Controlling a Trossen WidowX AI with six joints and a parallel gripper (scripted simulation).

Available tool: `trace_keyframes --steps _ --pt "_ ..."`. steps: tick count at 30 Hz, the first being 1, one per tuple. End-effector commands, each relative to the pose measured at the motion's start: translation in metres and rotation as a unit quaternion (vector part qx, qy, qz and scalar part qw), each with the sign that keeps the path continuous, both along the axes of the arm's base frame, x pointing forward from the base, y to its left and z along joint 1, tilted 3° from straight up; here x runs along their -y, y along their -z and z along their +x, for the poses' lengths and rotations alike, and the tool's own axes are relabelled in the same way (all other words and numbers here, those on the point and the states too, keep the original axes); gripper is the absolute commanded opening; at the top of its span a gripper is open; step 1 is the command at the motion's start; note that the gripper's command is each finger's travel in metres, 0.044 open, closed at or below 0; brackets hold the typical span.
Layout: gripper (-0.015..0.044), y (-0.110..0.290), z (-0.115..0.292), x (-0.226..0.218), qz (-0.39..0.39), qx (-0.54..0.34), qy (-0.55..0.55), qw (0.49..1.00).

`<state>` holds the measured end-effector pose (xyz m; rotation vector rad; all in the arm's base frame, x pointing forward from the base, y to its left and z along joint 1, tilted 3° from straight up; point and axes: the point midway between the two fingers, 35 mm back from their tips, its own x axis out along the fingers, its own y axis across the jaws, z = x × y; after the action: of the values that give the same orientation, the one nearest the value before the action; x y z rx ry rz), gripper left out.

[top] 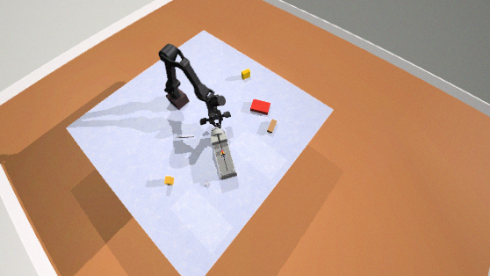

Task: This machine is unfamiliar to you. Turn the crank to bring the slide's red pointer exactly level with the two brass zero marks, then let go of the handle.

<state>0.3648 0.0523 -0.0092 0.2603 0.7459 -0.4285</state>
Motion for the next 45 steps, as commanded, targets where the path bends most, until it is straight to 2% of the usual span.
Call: trace_keyframes --steps 1,45 --pt "0.0000 0.004 -0.004 0.007 -0.005 -0.009 0.006 1.000" --pt "0.0000 0.001 -0.011 0.022 -0.006 -0.009 0.006 1.000"
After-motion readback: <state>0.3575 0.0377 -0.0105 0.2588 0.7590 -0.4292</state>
